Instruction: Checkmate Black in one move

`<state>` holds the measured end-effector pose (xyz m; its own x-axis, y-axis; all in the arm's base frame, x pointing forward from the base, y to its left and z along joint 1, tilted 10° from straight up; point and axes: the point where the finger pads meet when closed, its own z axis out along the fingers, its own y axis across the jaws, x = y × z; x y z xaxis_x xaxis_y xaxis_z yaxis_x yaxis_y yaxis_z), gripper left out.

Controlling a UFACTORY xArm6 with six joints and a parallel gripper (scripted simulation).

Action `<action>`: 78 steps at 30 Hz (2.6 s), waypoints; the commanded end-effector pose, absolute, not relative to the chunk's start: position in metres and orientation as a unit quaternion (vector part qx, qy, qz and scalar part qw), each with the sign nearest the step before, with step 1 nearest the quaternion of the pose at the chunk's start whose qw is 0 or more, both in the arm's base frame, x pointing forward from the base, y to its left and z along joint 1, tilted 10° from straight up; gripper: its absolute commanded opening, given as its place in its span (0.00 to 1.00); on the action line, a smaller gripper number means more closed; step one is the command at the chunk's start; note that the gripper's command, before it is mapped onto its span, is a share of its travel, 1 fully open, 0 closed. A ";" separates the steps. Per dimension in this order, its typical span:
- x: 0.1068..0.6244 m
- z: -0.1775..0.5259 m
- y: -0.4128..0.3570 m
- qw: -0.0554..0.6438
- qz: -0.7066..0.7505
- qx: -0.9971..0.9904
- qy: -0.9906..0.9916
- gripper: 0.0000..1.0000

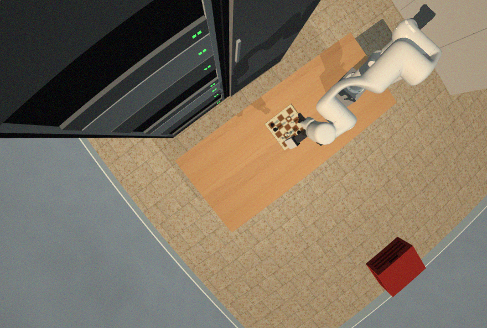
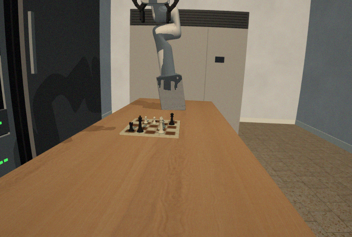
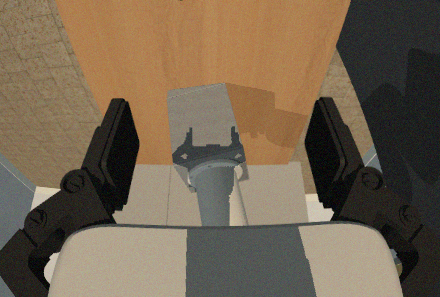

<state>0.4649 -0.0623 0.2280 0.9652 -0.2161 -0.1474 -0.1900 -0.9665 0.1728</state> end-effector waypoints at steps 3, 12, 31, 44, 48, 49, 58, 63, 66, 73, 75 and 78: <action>0.434 0.244 -0.029 0.037 -0.040 0.997 -0.050 1.00; 0.414 0.234 -0.020 -0.035 -0.037 0.998 0.041 1.00; 0.453 0.153 -0.111 -0.234 -0.067 0.951 0.191 1.00; 0.458 0.084 -0.181 -0.369 0.034 0.885 0.281 1.00; 0.455 0.061 -0.204 -0.400 0.085 0.860 0.305 1.00; 0.455 0.061 -0.204 -0.400 0.085 0.860 0.305 1.00; 0.438 0.009 -0.251 -0.438 0.224 0.796 0.353 1.00; 0.421 -0.024 -0.278 -0.433 0.327 0.750 0.378 1.00; 0.421 -0.024 -0.278 -0.433 0.327 0.750 0.378 1.00; 0.396 -0.061 -0.305 -0.397 0.447 0.695 0.399 1.00; 0.392 -0.067 -0.308 -0.388 0.466 0.686 0.402 1.00; 0.387 -0.072 -0.312 -0.379 0.483 0.678 0.404 1.00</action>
<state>0.3902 -0.3051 -0.0676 0.2637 0.1967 0.9443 0.9045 -0.3906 -0.1712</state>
